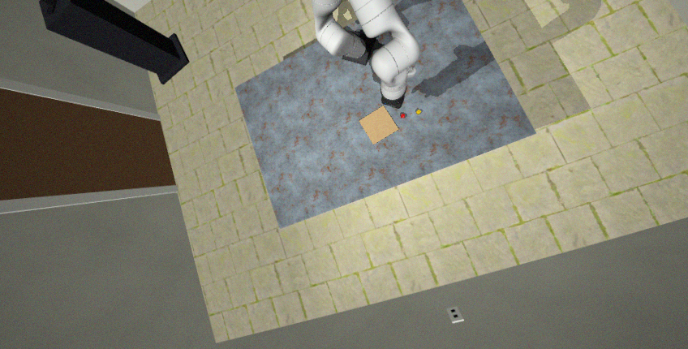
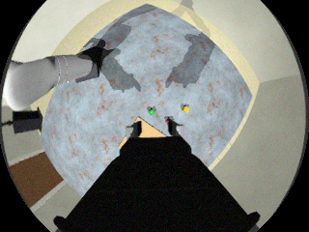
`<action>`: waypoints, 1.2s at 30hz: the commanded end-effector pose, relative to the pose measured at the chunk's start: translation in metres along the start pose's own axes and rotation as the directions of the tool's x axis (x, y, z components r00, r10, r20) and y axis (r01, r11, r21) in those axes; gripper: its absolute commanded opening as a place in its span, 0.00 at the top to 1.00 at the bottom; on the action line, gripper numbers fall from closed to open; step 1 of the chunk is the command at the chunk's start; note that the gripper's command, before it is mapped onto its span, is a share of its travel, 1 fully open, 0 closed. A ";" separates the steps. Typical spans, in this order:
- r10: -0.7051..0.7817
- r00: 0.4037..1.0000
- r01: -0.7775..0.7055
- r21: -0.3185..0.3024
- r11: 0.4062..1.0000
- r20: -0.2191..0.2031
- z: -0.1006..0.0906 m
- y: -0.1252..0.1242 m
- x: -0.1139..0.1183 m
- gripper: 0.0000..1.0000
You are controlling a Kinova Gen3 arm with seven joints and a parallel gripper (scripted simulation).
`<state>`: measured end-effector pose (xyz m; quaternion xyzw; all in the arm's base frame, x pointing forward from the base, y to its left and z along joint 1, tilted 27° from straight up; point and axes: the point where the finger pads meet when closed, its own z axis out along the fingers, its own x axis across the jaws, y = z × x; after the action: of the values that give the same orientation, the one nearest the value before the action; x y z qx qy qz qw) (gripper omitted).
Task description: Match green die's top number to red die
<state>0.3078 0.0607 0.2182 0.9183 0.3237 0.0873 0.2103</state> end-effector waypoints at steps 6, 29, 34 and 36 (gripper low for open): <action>0.007 1.000 -0.007 -0.010 1.000 0.021 0.005 -0.001 -0.005 0.00; 0.007 1.000 -0.007 -0.010 1.000 0.021 0.013 -0.001 -0.005 0.00; 0.007 1.000 -0.007 -0.010 1.000 0.021 0.022 -0.001 -0.005 0.00; 0.007 1.000 -0.007 -0.010 1.000 0.021 0.029 -0.001 -0.005 0.00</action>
<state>0.3117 0.0559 0.1968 0.9163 0.3256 0.0844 0.2174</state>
